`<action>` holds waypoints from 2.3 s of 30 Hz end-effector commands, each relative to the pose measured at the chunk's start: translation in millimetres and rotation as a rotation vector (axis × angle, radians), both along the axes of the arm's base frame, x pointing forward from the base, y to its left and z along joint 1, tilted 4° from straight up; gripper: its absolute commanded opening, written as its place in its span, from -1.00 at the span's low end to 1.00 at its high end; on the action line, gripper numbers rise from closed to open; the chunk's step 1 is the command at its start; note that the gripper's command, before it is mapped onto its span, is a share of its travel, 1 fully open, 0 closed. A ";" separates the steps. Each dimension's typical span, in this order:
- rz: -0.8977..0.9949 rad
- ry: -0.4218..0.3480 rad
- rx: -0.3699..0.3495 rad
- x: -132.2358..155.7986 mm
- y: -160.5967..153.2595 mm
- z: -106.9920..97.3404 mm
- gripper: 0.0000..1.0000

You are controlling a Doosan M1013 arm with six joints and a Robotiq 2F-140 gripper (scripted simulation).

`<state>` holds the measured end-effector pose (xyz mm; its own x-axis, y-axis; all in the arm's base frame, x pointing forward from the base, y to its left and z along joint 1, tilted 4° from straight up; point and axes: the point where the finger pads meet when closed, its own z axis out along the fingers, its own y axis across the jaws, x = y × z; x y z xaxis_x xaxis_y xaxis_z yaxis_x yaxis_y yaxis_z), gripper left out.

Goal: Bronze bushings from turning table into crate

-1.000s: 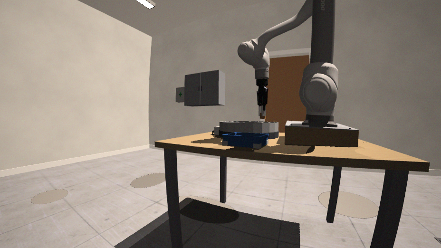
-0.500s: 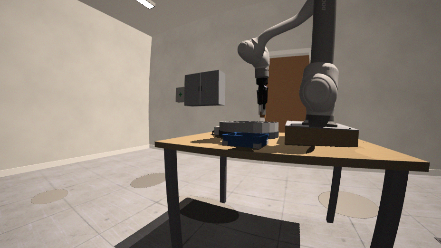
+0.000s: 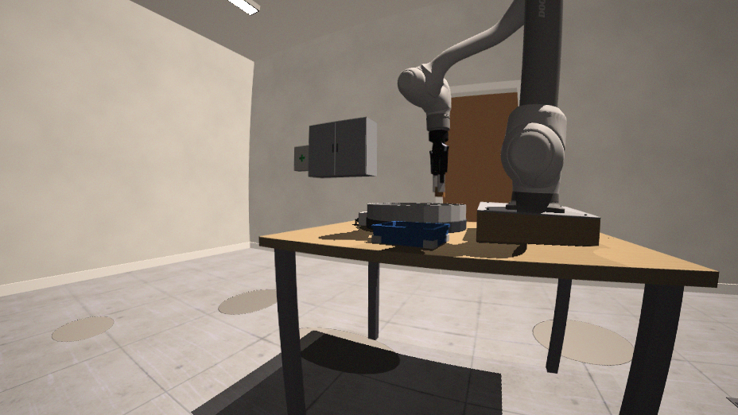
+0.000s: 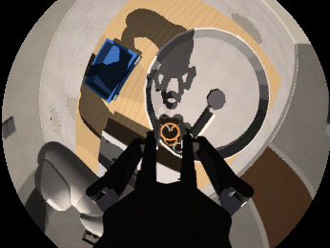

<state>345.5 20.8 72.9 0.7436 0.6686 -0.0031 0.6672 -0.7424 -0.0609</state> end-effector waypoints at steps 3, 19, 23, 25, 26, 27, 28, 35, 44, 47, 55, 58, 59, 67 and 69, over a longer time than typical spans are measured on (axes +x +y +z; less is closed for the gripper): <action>0.000 0.000 0.000 0.0 0.0 0.0 -1.00; 0.000 0.000 0.000 -0.2 10.7 0.5 -1.00; 0.000 0.000 0.000 -0.4 24.6 1.1 -1.00; 0.000 0.000 0.000 -0.5 30.7 1.4 -1.00; 0.000 0.000 0.000 -0.6 37.4 1.7 -1.00; 0.000 0.000 0.000 -0.7 44.8 2.0 -1.00; 0.000 0.000 0.000 -0.9 52.7 2.4 -1.00; 0.000 0.000 0.000 -2.0 121.7 5.4 -1.00; 0.000 0.000 0.000 -3.2 194.1 8.6 -1.00; 0.000 0.000 0.000 -3.7 223.2 9.9 -1.00; 0.000 0.000 0.000 -4.4 266.8 11.8 -1.00; 0.000 0.000 0.000 -4.4 268.4 11.9 -1.00; 0.000 0.000 0.000 -4.4 269.4 11.9 -1.00; 0.000 0.000 0.000 -4.5 270.0 12.0 -1.00; 0.000 0.000 0.000 -4.5 270.0 12.0 -1.00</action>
